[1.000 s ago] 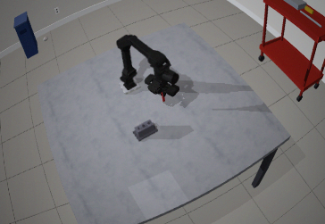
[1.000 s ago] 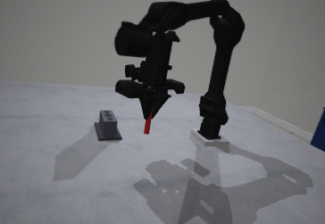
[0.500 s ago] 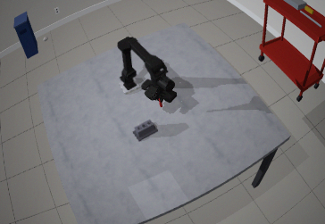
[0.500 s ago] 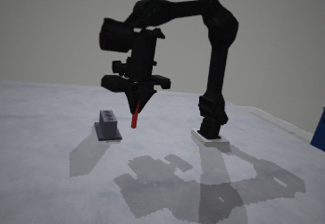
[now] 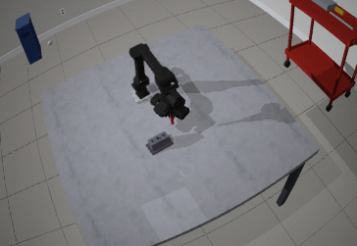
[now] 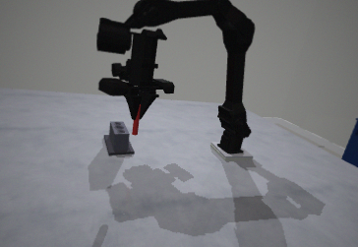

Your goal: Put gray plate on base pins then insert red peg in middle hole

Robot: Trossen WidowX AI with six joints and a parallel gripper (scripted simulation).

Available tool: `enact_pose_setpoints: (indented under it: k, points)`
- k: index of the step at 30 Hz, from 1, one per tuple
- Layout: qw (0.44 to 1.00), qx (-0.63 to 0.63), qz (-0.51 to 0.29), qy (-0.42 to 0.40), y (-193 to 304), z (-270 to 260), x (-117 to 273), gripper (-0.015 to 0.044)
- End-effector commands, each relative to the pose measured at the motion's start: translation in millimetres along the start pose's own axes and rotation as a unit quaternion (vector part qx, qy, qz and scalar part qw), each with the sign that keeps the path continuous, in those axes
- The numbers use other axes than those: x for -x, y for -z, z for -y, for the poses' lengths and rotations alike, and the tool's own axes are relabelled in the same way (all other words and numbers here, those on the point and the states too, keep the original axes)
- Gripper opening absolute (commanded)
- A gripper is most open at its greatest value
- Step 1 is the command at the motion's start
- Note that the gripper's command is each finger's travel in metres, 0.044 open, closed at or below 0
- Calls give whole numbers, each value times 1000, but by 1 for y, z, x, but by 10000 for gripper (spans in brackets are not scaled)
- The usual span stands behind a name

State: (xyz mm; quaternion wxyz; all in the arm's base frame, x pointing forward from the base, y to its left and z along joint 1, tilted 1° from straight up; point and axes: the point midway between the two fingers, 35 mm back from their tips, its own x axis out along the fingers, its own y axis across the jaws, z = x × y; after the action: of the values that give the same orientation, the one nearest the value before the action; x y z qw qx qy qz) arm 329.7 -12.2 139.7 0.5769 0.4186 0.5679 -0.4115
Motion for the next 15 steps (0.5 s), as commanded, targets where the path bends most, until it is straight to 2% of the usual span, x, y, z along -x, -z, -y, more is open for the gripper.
enact_pose_setpoints:
  k: [1, 15]
  points:
    - [1000, 2, 0, 4, -14, 0, -2, 0]
    - [1000, 2, 1, 4, -58, 3, -3, 0]
